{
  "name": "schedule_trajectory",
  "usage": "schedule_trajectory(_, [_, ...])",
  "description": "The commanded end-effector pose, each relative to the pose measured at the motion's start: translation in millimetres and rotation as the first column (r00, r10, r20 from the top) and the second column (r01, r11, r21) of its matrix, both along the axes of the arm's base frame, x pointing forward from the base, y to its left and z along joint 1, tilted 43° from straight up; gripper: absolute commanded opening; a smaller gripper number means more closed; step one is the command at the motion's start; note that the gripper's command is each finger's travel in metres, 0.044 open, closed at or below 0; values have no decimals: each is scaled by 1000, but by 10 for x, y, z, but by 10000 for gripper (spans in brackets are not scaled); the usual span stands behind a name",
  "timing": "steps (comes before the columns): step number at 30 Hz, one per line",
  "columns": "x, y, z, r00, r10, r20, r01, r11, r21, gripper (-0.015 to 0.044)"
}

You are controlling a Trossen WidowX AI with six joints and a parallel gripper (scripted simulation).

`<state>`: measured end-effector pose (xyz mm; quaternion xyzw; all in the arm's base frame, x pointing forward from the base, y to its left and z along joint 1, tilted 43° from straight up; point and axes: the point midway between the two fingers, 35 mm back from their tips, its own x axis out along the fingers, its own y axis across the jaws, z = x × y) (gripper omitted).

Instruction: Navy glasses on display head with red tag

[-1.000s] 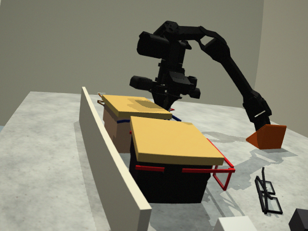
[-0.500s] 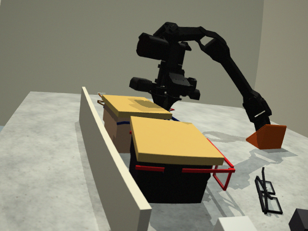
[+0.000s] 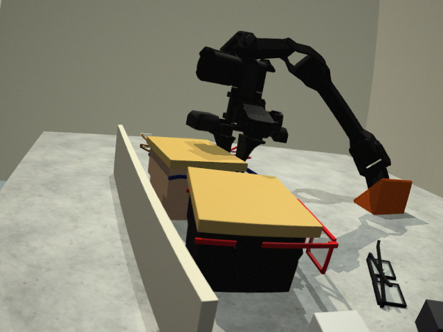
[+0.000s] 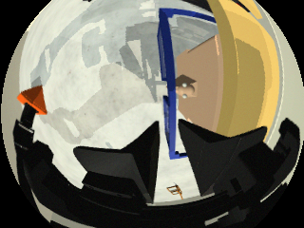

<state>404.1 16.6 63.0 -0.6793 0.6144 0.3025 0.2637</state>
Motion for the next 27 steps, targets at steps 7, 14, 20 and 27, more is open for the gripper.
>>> schedule_trajectory(7, [6,231,239,999,-36,-37,36,999,0,107])
schedule_trajectory(14, [-116,246,267,999,-36,-38,36,999,0,107])
schedule_trajectory(20, [-362,260,309,999,-36,-39,36,999,0,107])
schedule_trajectory(27, [-561,315,389,999,-36,-41,36,999,0,107])
